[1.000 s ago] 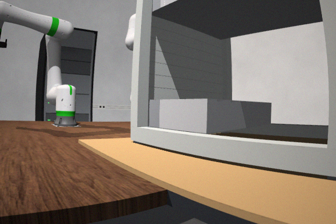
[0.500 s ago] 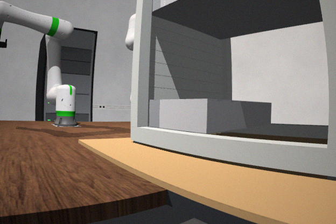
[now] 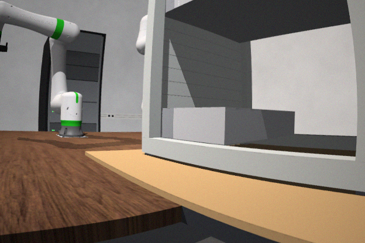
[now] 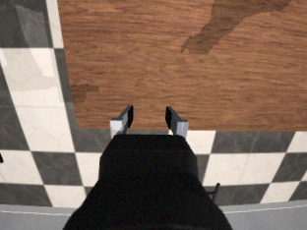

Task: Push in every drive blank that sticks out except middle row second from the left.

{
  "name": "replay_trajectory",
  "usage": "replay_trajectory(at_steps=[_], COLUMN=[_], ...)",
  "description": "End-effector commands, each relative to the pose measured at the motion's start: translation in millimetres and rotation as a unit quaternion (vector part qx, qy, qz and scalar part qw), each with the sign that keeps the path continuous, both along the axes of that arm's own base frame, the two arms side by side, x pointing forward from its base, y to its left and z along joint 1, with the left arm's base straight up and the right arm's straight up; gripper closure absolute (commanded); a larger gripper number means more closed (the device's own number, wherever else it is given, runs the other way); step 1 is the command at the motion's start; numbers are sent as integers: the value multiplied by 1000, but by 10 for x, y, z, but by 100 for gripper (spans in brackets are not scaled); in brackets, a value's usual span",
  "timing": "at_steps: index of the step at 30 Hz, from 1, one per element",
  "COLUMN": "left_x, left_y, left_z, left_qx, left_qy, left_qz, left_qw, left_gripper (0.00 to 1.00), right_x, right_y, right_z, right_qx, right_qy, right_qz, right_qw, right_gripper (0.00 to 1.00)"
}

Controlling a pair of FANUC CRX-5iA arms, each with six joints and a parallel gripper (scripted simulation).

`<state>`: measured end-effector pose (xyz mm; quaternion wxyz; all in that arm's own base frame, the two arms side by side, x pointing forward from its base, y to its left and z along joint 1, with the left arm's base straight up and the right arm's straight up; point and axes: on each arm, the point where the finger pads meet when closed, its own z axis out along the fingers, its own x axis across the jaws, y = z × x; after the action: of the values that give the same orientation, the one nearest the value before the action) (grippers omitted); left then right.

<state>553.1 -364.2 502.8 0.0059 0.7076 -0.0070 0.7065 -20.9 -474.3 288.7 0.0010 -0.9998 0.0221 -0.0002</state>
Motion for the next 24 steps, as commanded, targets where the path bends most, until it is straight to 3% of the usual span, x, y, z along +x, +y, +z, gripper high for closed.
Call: replay_trajectory(at_steps=[1, 18, 19, 24], left_x=[0, 0, 0, 0], left_y=[2, 2, 2, 2], left_z=[14, 14, 14, 14], left_qx=[-1, -1, -1, -1], left_qy=[-1, -1, -1, -1], left_qz=[0, 0, 0, 0], left_qw=[1000, 1000, 1000, 1000], left_gripper=[0, 0, 100, 100], right_x=[-2, -2, -2, -2], right_y=[-3, -3, -3, -3], right_z=[9, 9, 9, 9], right_qx=[-1, -1, -1, -1], right_qy=[0, 0, 0, 0], right_qz=[0, 0, 0, 0], right_qw=[1000, 1000, 1000, 1000], right_gripper=[0, 0, 0, 0])
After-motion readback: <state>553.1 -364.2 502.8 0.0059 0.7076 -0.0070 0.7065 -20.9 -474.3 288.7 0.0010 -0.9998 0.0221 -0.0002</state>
